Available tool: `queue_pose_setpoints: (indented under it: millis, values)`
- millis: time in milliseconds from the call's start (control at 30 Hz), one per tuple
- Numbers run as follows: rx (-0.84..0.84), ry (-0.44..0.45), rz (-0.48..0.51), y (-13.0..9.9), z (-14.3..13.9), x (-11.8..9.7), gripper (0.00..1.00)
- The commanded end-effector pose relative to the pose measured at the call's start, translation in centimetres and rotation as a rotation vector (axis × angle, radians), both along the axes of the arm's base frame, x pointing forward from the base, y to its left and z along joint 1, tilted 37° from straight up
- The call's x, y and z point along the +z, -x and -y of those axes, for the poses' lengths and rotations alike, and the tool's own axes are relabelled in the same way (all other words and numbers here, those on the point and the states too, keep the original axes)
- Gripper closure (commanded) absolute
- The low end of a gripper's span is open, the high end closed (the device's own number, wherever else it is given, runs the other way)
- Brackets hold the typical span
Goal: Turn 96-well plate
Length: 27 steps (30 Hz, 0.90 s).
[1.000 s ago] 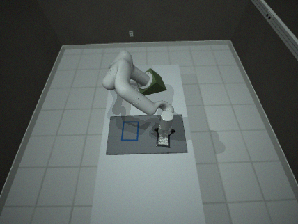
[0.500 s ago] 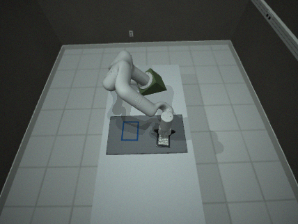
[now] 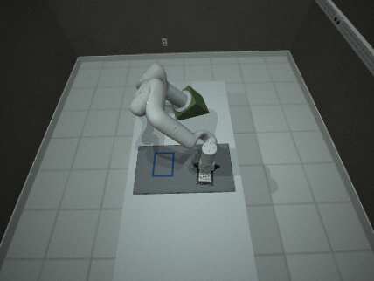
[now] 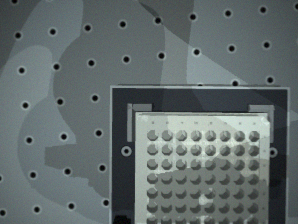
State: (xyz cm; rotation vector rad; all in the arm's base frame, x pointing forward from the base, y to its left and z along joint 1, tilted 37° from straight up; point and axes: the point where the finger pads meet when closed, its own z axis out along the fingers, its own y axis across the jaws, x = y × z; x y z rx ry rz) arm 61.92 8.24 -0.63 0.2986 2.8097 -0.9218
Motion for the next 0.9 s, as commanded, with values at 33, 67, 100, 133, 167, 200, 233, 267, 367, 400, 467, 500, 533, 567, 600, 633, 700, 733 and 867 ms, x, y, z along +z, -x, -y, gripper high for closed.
queue_pose_setpoints:
  millis: [33, 67, 100, 133, 167, 200, 233, 267, 367, 400, 467, 500, 533, 567, 600, 633, 700, 733, 867]
  values:
    - [0.001, -0.001, 0.002, -0.2, 0.4, -0.6, 0.00]
    - [0.001, -0.001, 0.002, -0.2, 0.5, -0.7, 0.00]
    - [0.001, -0.001, 0.002, -0.2, 0.6, -0.8, 0.00]
    - [0.001, -0.001, 0.002, -0.2, 0.7, -1.0, 0.00]
    - [0.001, -0.001, 0.002, -0.2, 0.8, -1.1, 0.00]
    - [0.001, -0.001, 0.002, -0.3, 0.9, -1.2, 0.00]
    - [0.001, -0.001, 0.002, -0.3, 1.0, -1.4, 0.00]
    - [0.001, -0.001, 0.002, -0.3, 1.0, -1.4, 0.00]
    - [0.001, -0.001, 0.002, -0.3, 1.2, -1.6, 0.00]
    - [0.001, -0.001, 0.002, -0.3, 1.3, -1.8, 0.00]
    - [0.001, -0.001, 0.002, -0.4, 1.5, -2.0, 0.00]
    - [0.001, -0.001, 0.002, -0.4, 1.5, -2.1, 0.00]
    - [0.001, -0.001, 0.002, -0.4, 1.5, -2.1, 0.00]
    - [0.001, -0.001, 0.002, -0.4, 1.5, -2.1, 0.00]
    - [0.001, -0.001, 0.002, -0.4, 1.5, -2.1, 0.00]
    - [0.001, -0.001, 0.002, -0.4, 1.5, -2.1, 0.00]
    - [0.001, -0.001, 0.002, -0.4, 1.5, -2.1, 0.00]
    - [0.001, -0.001, 0.002, -0.4, 1.5, -2.1, 0.00]
    - [0.001, -0.001, 0.002, -0.4, 1.5, -2.1, 0.00]
